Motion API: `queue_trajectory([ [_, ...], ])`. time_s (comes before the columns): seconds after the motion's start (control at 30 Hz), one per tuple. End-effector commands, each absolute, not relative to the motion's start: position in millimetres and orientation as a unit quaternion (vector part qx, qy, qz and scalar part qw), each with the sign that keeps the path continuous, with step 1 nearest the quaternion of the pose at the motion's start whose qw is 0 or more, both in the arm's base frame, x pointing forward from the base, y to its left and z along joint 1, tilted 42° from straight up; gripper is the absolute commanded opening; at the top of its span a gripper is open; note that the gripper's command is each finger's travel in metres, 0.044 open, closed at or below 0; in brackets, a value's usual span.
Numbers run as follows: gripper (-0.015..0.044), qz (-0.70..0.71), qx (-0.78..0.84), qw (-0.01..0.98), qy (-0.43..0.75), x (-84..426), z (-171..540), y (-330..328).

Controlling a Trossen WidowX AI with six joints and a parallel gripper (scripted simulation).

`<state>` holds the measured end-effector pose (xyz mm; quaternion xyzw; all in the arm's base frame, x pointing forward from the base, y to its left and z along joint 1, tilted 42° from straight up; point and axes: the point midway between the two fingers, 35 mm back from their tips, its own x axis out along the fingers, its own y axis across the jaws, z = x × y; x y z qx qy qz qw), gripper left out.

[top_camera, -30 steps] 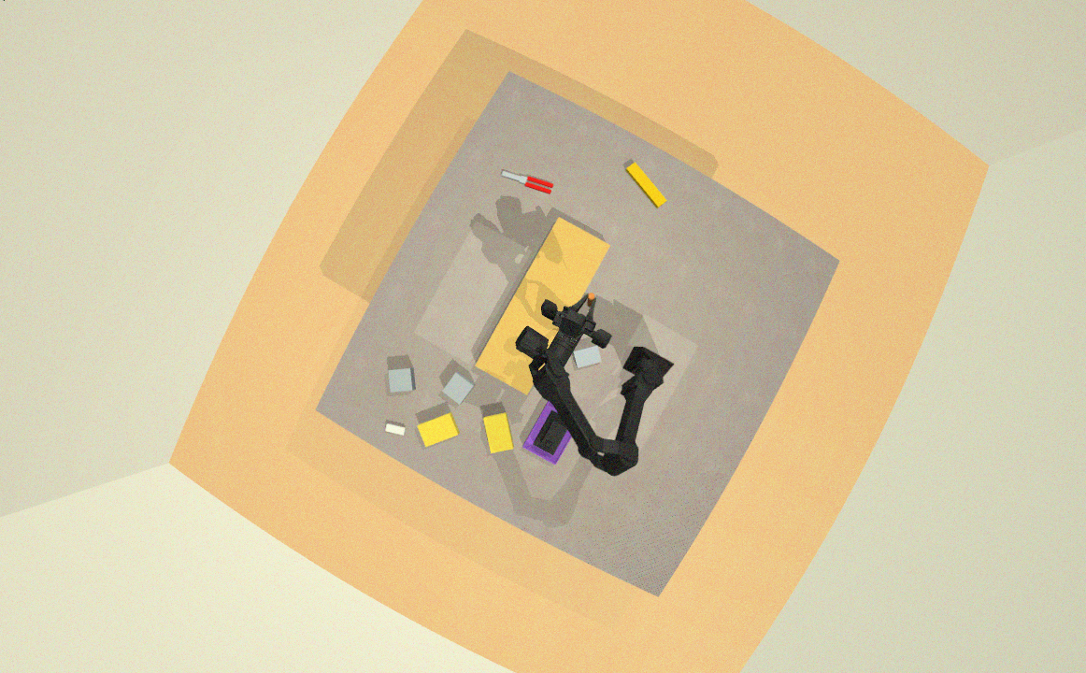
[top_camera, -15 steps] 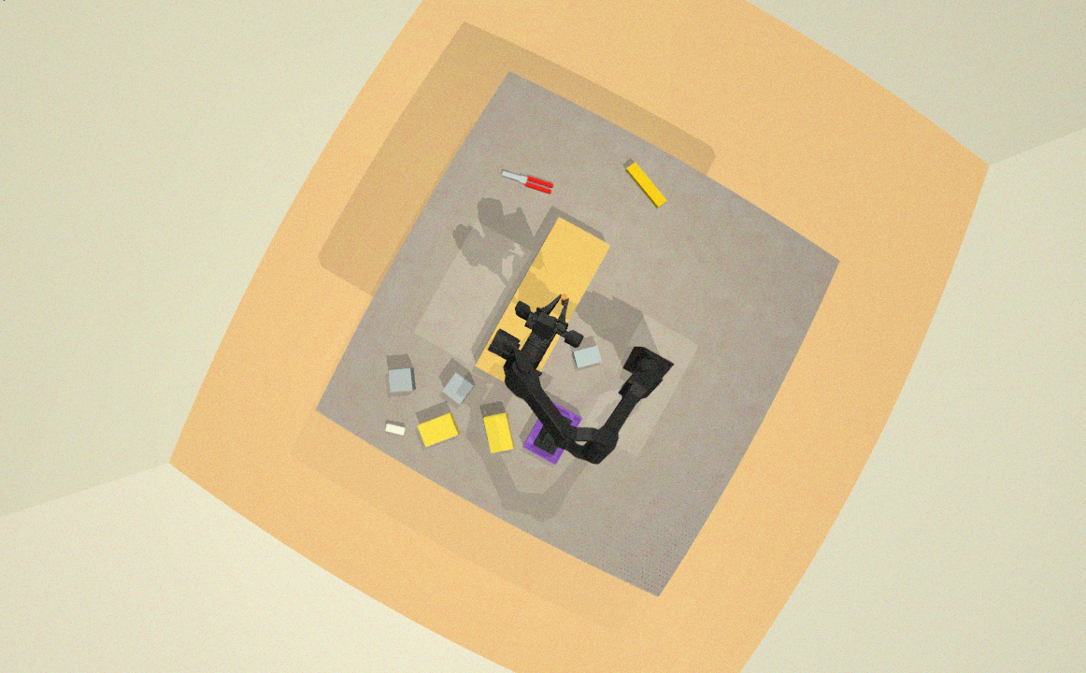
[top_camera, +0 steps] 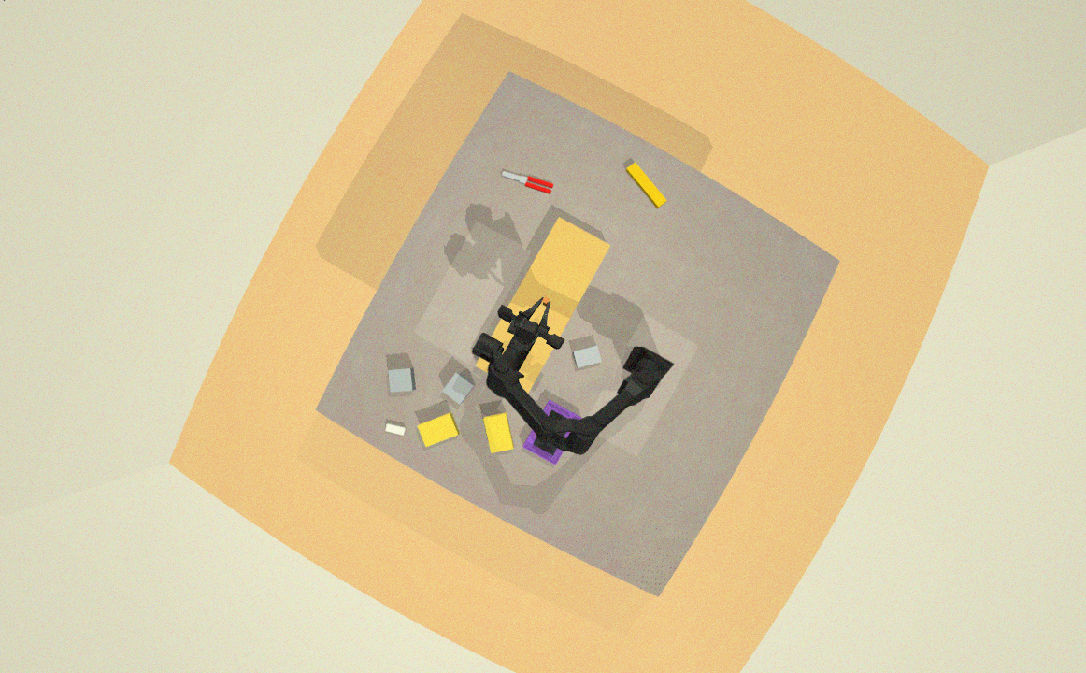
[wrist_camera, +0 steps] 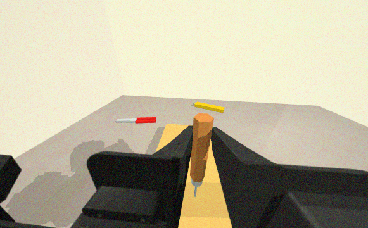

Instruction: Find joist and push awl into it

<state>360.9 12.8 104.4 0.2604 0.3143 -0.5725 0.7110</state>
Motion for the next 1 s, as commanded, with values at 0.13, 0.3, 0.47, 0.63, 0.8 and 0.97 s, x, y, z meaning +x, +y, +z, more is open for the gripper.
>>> queue_trajectory([
  [0.13,0.0000,-0.576,0.261,0.711,0.307,362.3,102.3,16.2],
  [0.3,0.0000,-0.576,0.262,0.711,0.307,361.8,97.3,20.6],
  [0.47,0.0000,-0.576,0.262,0.711,0.308,361.1,92.4,25.1],
  [0.63,0.0000,-0.576,0.262,0.711,0.308,360.2,87.4,29.5],
  [0.8,0.0000,-0.576,0.262,0.711,0.308,359.3,82.5,33.9],
  [0.97,0.0000,-0.576,0.262,0.711,0.308,358.2,77.5,38.2],
])
